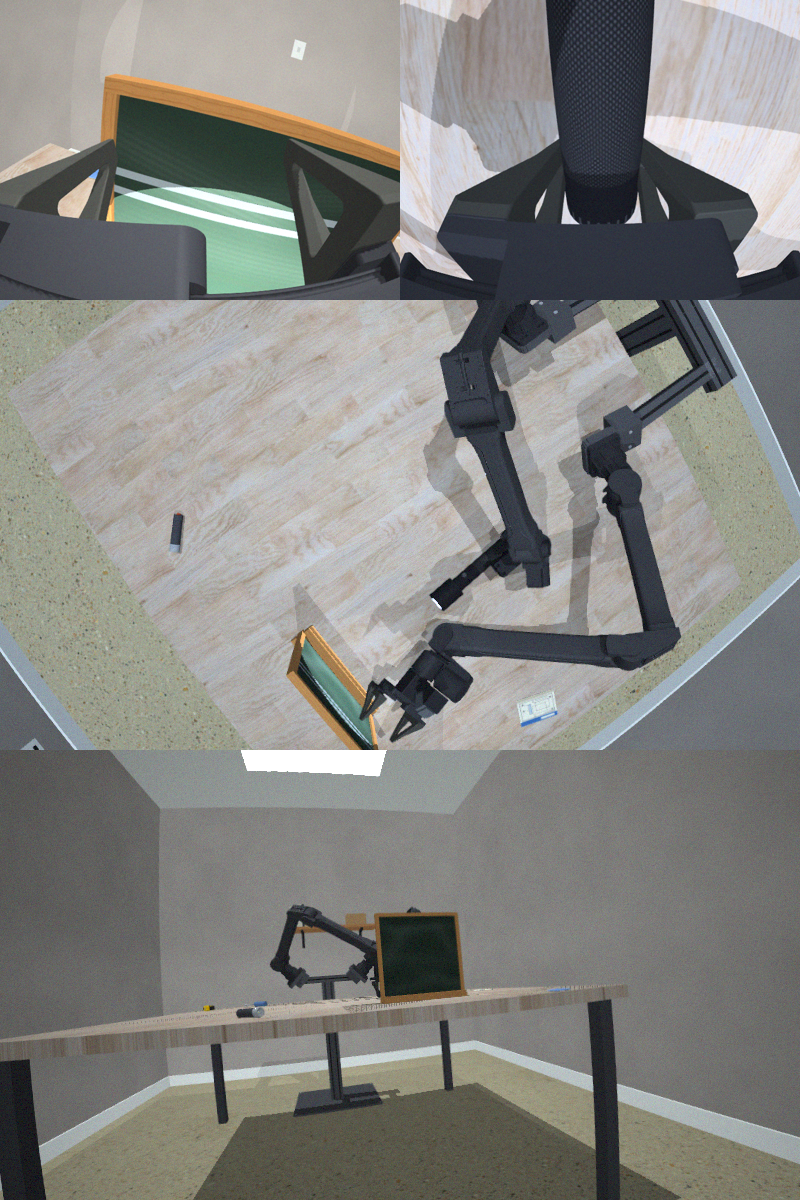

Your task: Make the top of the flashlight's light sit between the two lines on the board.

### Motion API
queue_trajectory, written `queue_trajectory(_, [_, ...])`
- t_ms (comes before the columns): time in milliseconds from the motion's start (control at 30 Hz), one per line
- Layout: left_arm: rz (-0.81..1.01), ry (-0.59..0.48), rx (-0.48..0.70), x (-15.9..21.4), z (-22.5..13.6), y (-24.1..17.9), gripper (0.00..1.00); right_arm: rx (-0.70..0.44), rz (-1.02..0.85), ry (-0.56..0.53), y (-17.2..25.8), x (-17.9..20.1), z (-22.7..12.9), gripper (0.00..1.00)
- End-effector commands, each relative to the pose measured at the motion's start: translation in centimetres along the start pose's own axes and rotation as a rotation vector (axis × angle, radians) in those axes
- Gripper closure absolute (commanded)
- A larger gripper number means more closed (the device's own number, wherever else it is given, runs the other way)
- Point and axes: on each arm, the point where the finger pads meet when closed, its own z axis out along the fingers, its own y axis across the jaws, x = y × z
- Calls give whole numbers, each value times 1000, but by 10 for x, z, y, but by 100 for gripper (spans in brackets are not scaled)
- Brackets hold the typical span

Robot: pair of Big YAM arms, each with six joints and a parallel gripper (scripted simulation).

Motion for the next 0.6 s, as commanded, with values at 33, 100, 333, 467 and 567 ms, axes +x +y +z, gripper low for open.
queue_trajectory(33, [118, -112, -76, 14, 13, -11, 0, -4, -10, 0, 2, -1, 1, 71])
queue_trajectory(100, [129, -143, -73, 10, 9, -37, 0, -4, -10, 0, 2, -1, 1, 71])
queue_trajectory(333, [193, -198, -116, 28, -2, -60, 0, -4, -10, 0, 2, -1, 1, 71])
queue_trajectory(467, [223, -199, -145, 47, -8, -51, 0, -4, -10, 0, 2, -1, 1, 71])
queue_trajectory(567, [254, -205, -171, 62, -13, -48, 0, -4, -10, 0, 2, -1, 1, 71])
